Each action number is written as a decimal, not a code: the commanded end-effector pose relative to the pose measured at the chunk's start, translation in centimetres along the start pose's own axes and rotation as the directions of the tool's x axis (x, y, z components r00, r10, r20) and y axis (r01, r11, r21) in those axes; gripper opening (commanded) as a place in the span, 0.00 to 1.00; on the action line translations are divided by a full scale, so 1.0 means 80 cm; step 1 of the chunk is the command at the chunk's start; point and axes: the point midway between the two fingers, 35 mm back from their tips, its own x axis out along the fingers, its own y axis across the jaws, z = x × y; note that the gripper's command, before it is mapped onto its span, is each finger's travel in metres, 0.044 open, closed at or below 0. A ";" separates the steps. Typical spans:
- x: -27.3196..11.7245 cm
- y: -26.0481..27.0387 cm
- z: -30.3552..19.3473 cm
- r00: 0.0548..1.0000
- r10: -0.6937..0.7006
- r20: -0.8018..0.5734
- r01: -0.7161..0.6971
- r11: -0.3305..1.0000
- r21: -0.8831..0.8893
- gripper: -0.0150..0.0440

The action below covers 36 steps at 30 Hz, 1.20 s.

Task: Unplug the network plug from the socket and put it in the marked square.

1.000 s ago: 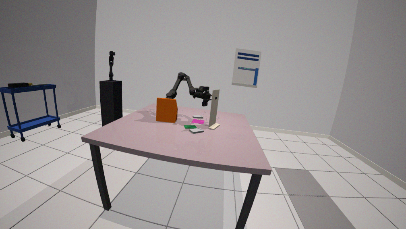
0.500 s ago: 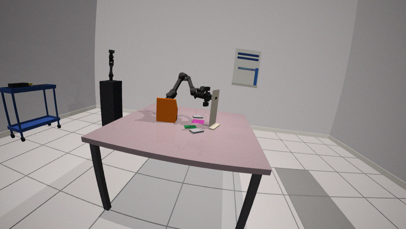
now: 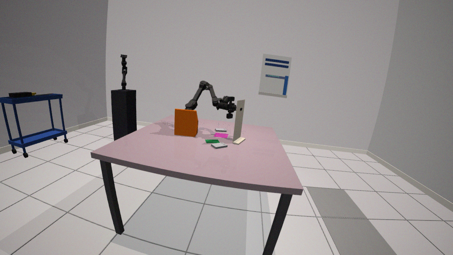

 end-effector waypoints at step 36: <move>-0.027 0.001 -0.005 1.000 0.004 0.003 -0.004 1.000 -0.005 0.25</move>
